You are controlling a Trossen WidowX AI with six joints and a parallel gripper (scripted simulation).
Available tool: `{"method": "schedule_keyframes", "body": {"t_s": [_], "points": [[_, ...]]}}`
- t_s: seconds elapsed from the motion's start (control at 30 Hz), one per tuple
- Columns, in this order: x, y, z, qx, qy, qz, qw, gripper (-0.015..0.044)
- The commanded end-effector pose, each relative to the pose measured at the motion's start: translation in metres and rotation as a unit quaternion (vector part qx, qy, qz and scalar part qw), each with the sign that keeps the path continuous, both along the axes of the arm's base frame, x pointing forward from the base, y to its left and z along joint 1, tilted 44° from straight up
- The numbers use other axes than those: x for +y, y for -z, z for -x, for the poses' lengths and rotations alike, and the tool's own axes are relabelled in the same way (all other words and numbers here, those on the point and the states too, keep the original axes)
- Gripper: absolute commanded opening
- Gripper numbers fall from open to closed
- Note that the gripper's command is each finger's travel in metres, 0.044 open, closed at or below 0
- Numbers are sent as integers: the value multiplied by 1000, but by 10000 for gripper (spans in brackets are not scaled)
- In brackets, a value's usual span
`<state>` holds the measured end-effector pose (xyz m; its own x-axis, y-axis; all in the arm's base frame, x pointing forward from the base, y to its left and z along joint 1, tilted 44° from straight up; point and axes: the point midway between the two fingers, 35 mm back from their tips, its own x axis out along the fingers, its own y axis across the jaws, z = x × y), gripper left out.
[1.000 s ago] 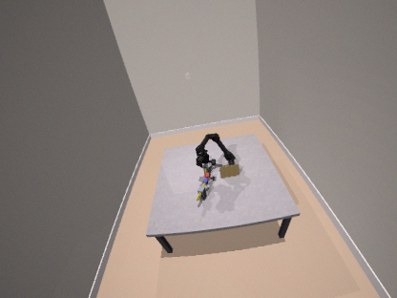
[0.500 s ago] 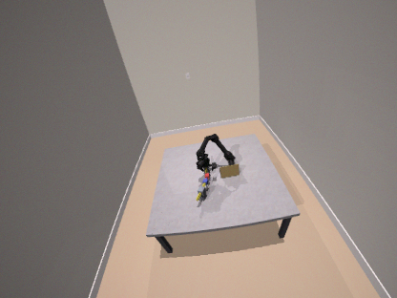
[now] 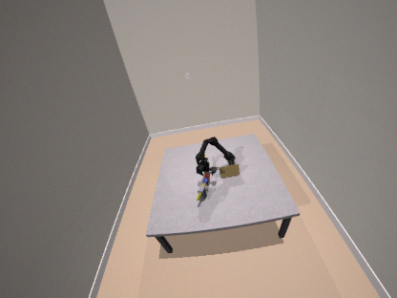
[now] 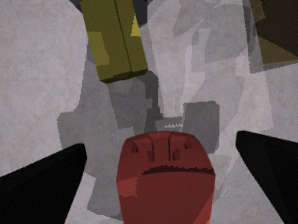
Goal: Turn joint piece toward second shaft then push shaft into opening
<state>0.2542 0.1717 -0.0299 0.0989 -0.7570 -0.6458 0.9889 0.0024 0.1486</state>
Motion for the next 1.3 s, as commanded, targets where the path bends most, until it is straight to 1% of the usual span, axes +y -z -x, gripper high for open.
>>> {"method": "schedule_keyframes", "body": {"t_s": [0.0, 0.63, 0.97, 1.27], "points": [[1, 3, 0, -1, 5, 0, 1000, 440], [-20, 21, -4, -1, 5, 1, 1000, 440], [-20, 21, -4, -1, 5, 1, 1000, 182], [-20, 21, -4, -1, 5, 1, 1000, 182]]}}
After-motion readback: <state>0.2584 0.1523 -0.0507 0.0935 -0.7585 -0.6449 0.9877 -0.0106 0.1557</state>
